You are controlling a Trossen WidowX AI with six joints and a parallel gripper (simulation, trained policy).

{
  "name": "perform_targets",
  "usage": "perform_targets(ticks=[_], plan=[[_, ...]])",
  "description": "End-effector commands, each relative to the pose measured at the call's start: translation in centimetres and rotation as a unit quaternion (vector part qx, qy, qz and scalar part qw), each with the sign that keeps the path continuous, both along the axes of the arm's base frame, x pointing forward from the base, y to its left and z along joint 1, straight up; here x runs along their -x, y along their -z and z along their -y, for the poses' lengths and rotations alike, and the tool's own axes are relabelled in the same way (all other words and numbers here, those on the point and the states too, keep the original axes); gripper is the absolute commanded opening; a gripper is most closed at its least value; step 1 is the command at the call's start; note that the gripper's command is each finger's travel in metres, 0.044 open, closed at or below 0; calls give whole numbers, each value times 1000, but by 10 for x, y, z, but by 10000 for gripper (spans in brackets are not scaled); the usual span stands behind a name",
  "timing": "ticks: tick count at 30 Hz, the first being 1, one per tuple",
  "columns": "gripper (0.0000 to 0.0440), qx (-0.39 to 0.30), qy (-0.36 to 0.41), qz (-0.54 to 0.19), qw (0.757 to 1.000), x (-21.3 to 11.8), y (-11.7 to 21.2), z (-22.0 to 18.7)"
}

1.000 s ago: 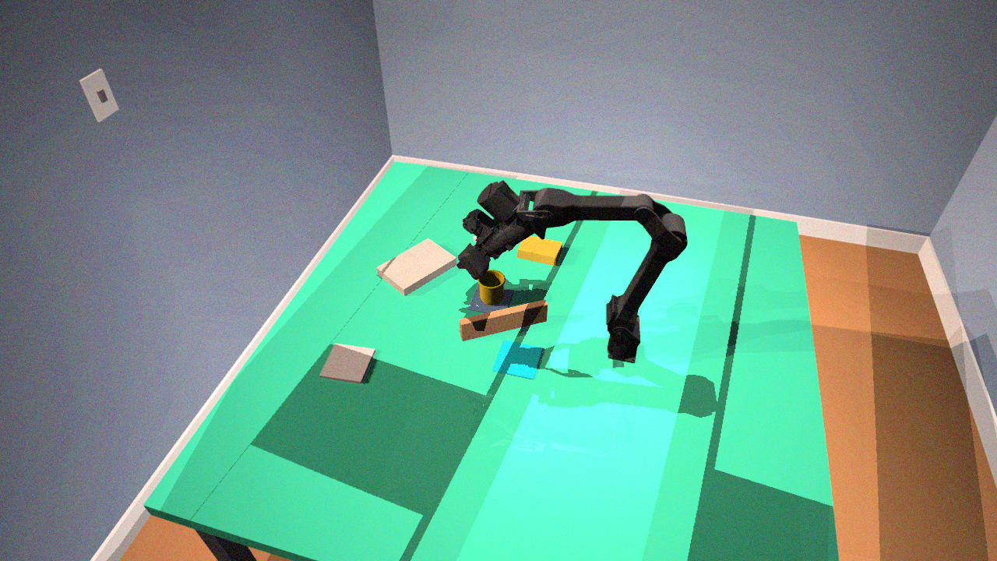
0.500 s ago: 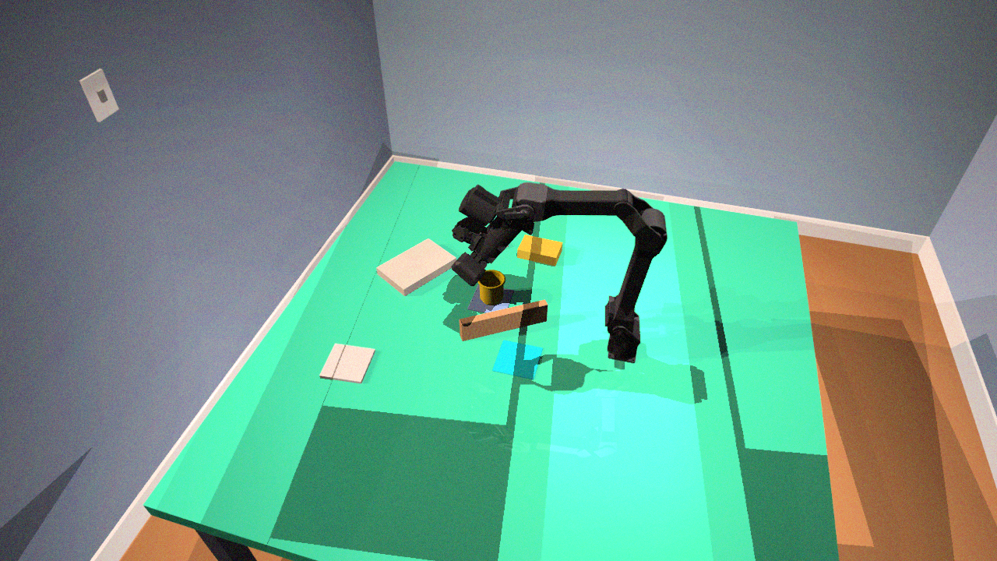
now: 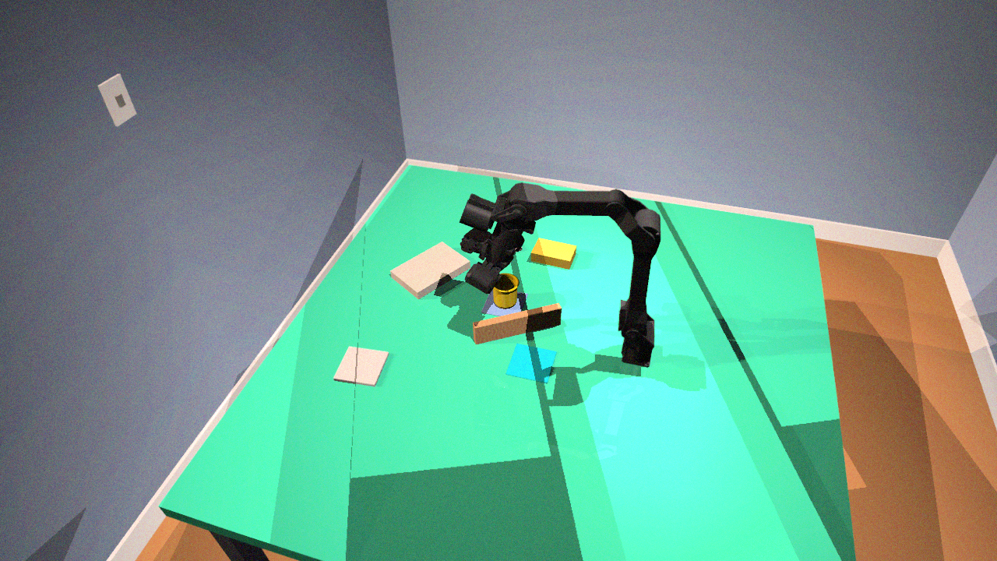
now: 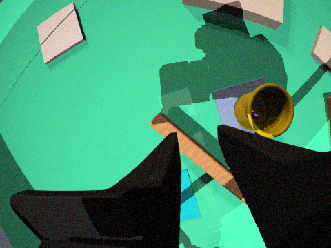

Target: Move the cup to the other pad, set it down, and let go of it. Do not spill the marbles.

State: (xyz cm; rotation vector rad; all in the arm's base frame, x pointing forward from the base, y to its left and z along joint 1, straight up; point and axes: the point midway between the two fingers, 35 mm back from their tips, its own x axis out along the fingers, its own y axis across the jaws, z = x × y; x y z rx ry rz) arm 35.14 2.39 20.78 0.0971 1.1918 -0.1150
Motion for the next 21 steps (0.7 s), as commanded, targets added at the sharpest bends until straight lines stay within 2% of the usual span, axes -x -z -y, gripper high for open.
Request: perform_targets(ticks=[1, 21], plan=[[123, 11, -4, -26, 1000, 0, 7, 8], [138, 47, -45, -149, 987, 5, 51, 54]])
